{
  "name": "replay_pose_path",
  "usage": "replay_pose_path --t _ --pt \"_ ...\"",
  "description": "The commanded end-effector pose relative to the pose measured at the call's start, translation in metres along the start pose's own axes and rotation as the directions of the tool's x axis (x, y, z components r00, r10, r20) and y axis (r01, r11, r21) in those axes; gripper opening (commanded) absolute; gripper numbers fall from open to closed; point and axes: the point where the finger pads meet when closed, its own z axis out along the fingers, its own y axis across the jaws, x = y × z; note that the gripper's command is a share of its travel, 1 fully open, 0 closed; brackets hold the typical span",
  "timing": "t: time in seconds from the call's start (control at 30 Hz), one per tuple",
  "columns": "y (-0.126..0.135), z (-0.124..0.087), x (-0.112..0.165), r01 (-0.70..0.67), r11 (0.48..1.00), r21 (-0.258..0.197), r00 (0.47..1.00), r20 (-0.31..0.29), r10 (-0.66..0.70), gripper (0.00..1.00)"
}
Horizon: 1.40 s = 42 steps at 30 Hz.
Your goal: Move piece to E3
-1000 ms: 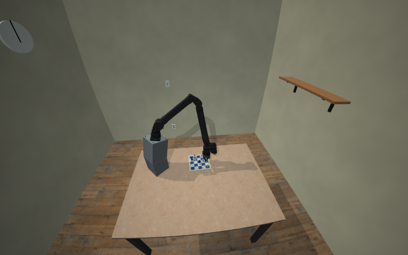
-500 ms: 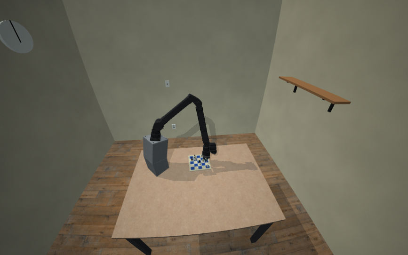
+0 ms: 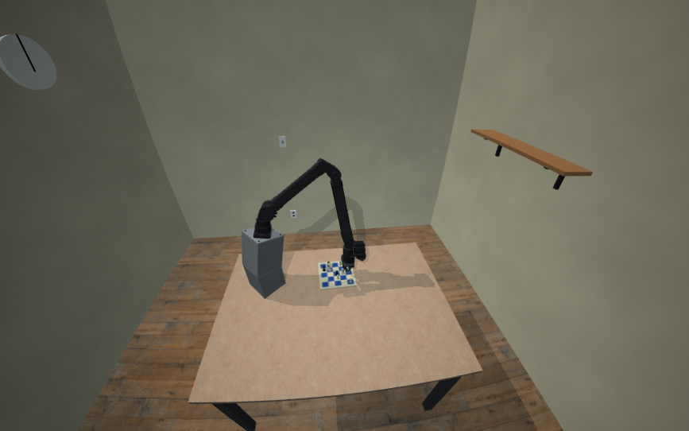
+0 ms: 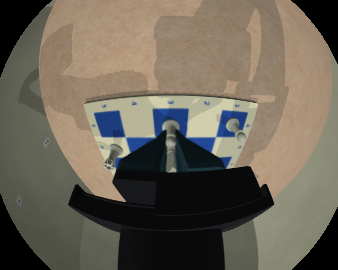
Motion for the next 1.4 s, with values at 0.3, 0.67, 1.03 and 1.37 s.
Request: replay_pose_path --t 0.3,0.67,1.03,1.37 --pt "0.0088 -0.0060 -0.0129 0.014 1.000 0.000 0.999 0.035 -0.014 0.00" --pt "0.0092 -0.0060 -0.0166 0.016 1.000 0.000 0.999 0.040 -0.016 0.00" --pt "0.0093 -0.0059 -0.0176 0.017 1.000 0.000 0.999 0.040 -0.017 0.00" --pt "0.0093 -0.0059 -0.0176 0.017 1.000 0.000 0.999 0.040 -0.017 0.00"
